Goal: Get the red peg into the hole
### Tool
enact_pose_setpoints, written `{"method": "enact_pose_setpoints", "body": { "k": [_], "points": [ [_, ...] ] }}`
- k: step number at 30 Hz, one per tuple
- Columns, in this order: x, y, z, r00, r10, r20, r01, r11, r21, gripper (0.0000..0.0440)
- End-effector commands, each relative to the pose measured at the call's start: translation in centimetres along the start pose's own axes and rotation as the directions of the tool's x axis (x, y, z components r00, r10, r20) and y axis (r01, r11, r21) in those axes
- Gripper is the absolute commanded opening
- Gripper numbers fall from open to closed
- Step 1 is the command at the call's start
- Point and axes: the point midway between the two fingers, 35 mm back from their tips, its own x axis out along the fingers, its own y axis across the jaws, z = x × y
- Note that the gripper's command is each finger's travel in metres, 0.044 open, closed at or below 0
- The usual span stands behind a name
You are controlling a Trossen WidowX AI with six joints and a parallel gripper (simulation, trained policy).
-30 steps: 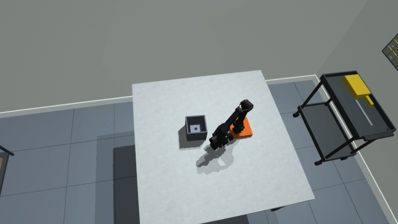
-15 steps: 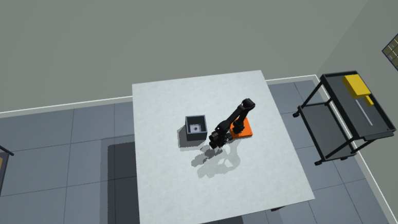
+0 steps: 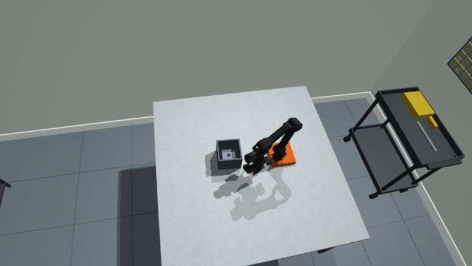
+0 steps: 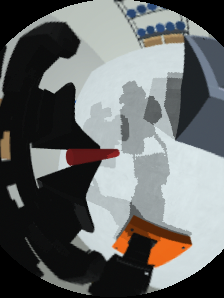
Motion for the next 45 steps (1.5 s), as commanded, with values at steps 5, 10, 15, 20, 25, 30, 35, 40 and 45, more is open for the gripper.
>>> {"method": "enact_pose_setpoints", "body": {
  "k": [5, 10, 15, 20, 25, 30, 35, 40, 45],
  "points": [
    [-3.5, 1.2, 0.9, 0.997, 0.072, 0.034, -0.071, 0.997, -0.033, 0.0],
    [-5.8, 1.9, 2.0, 0.991, 0.111, 0.071, -0.108, 0.993, -0.043, 0.0],
    [-7.6, 2.4, 3.5, 0.985, 0.128, 0.115, -0.124, 0.991, -0.044, 0.0],
    [-8.7, 2.6, 5.1, 0.979, 0.128, 0.158, -0.124, 0.992, -0.035, 0.0],
    [-9.2, 2.7, 6.8, 0.975, 0.113, 0.19, -0.111, 0.994, -0.02, 0.0],
    [-9.6, 2.8, 8.3, 0.973, 0.096, 0.211, -0.097, 0.995, -0.004, 0.0],
    [-9.9, 3.1, 9.8, 0.971, 0.079, 0.224, -0.084, 0.996, 0.012, 0.0],
    [-10.0, 3.4, 11.3, 0.971, 0.064, 0.231, -0.072, 0.997, 0.025, 0.0],
    [-10.0, 3.6, 12.6, 0.971, 0.05, 0.232, -0.06, 0.998, 0.035, 0.0]
  ]
}}
